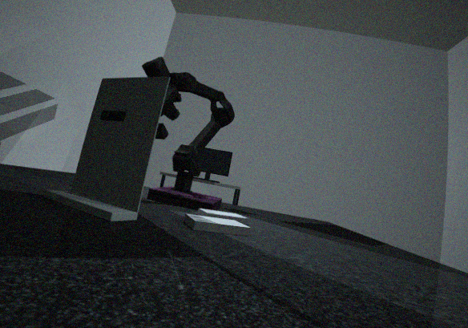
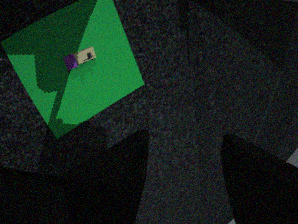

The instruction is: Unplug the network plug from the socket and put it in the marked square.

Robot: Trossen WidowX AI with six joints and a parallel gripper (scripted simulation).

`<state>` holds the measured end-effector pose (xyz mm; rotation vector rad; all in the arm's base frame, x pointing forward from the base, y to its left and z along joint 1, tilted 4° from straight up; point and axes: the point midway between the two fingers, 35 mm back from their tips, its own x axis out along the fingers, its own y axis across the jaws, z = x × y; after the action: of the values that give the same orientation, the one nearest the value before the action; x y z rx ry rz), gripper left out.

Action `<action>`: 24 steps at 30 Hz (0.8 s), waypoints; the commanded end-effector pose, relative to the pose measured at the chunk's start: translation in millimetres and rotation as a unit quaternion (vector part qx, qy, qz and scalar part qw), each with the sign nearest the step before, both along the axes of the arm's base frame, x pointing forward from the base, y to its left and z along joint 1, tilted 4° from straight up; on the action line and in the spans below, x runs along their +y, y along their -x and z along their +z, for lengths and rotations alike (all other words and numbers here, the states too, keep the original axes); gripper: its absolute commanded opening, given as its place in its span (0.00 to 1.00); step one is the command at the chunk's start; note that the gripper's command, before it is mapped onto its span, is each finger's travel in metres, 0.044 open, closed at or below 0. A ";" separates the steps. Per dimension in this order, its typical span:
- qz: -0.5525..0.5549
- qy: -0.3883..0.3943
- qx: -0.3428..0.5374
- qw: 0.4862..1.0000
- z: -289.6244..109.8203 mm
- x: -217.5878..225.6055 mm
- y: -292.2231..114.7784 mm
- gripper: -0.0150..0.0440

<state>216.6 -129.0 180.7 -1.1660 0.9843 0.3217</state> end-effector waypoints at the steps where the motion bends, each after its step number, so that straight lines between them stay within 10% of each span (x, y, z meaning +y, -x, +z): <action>1: 0.005 -0.002 0.002 1.000 11.2 1.1 1.3 0.52; 16: 0.006 -0.002 0.001 1.000 51.2 4.1 9.6 0.52; 24: 0.006 -0.002 0.001 1.000 51.2 4.1 9.6 0.87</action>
<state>206.9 -125.8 232.0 -1.1681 0.9822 0.3246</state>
